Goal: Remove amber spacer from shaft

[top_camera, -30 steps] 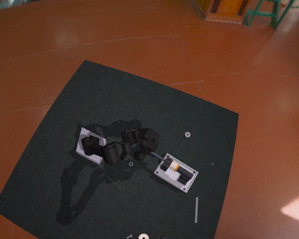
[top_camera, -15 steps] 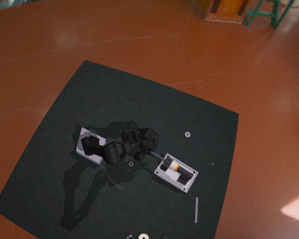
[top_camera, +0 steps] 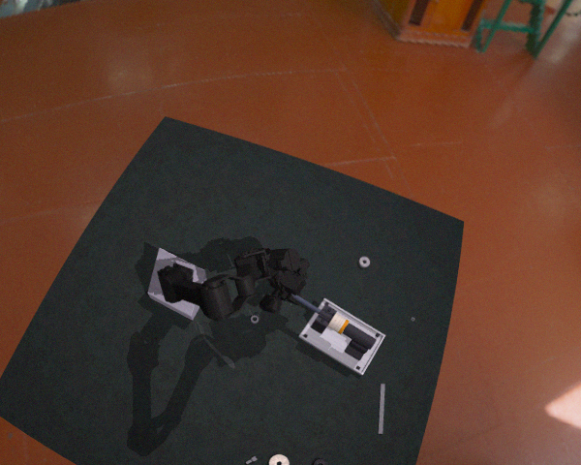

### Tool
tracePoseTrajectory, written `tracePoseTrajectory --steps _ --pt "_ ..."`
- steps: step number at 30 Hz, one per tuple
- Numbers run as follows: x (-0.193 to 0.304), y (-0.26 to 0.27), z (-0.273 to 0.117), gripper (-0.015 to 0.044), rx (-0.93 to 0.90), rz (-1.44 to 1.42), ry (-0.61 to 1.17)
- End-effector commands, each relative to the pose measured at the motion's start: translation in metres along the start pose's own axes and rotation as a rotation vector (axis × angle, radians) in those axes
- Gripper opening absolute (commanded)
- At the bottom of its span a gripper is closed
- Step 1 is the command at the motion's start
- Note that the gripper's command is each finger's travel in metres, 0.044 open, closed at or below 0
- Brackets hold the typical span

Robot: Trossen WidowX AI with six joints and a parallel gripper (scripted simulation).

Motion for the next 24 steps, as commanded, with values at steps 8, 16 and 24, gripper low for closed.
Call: tracePoseTrajectory --steps 8,16,24 --pt "0.0011 -0.0001 -0.0015 0.0 0.001 0.004 -0.001" --pt "0.0018 -0.0002 -0.0022 0.0 0.001 0.004 -0.001" --pt "0.0024 -0.0002 -0.0028 0.0 0.001 0.004 -0.001"
Point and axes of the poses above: the point midway between the two fingers, 35 mm back from their tips, its own z axis out along the fingers, its own y axis across the jaws, x = y × z, the point moved 10 cm from there along -z, back along the fingers, and after that the axes turned 9 degrees about z, right-handed, at the moved point
